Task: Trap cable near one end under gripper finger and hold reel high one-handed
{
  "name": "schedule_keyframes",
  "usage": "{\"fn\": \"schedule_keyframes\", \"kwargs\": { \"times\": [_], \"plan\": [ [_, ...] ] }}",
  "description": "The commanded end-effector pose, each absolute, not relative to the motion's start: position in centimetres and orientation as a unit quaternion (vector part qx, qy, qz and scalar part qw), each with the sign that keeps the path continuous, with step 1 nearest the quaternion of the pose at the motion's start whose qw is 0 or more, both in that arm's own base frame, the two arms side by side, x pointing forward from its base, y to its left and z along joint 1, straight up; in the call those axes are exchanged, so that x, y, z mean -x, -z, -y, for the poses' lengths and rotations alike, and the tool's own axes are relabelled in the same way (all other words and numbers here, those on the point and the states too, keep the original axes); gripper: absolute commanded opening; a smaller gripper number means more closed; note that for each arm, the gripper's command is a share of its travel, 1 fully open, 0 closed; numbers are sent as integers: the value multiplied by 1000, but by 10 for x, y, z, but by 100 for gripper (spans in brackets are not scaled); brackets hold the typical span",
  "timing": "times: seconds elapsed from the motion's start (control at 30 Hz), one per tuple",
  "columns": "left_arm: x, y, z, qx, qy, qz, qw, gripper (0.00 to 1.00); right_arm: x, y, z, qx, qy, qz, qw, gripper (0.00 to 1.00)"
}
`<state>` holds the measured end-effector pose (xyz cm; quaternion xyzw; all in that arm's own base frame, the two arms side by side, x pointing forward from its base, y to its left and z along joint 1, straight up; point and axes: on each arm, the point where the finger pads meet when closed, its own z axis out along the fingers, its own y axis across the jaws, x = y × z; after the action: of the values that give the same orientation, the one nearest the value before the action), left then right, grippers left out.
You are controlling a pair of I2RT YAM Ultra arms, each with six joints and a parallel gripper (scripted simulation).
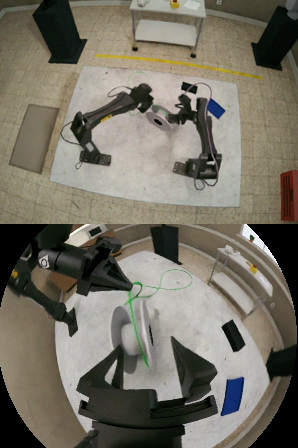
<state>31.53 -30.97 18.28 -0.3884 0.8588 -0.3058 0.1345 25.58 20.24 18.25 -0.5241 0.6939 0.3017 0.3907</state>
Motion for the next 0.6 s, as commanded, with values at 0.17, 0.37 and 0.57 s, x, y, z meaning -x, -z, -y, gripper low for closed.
{"fn": "schedule_keyframes", "kwargs": {
  "times": [0.17,0.37,0.57],
  "plan": [
    [-305,-196,304,384,310,-858,143,0,-246,-188,-207,531,-310,-680,399,75],
    [-305,-199,302,387,312,-856,144,0,-250,-196,-206,531,-305,-679,405,75],
    [-305,-194,299,388,307,-857,143,0,-253,-203,-205,532,-301,-676,411,75]
  ]
}}
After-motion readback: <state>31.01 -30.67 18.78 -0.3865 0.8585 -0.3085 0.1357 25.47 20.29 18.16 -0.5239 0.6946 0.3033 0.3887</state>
